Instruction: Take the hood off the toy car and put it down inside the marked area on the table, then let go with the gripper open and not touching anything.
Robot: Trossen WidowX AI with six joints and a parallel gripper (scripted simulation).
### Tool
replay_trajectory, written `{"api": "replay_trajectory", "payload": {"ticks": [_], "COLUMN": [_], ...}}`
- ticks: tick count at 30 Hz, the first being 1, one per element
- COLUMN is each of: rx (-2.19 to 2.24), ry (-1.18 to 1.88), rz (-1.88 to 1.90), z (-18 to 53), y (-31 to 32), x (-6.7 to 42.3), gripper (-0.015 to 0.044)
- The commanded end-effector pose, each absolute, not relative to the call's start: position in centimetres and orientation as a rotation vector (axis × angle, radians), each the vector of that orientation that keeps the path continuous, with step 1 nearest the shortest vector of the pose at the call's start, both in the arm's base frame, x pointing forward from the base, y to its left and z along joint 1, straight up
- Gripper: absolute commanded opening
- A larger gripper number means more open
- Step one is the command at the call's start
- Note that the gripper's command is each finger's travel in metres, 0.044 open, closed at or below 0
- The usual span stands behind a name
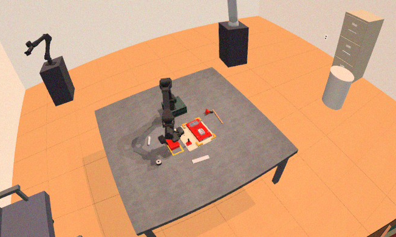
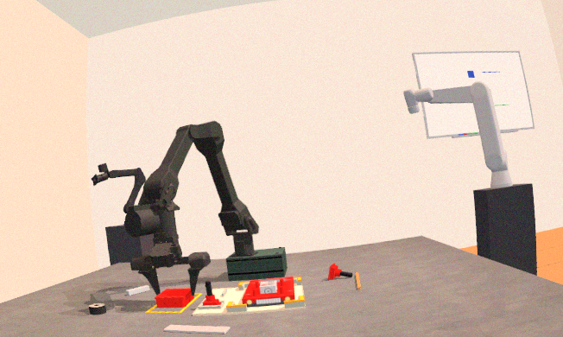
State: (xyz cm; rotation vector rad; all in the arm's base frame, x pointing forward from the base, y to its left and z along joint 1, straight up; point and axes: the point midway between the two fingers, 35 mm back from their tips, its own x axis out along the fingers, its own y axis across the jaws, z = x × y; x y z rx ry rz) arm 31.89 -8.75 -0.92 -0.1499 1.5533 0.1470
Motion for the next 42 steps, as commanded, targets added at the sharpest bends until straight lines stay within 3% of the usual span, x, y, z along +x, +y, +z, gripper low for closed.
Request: {"api": "replay_trajectory", "payload": {"ticks": [1, 7, 42], "rx": [-0.156, -0.159, -0.159], "ry": [1.538, 1.536, 1.536], "rz": [0.14, 0.137, 0.137], "z": [1.5, 6.2, 6.2], "y": [-8.9, -8.7, -8.7], "x": [32.3, 32.0, 32.0], "gripper": [0.044, 0.044, 0.044]}}
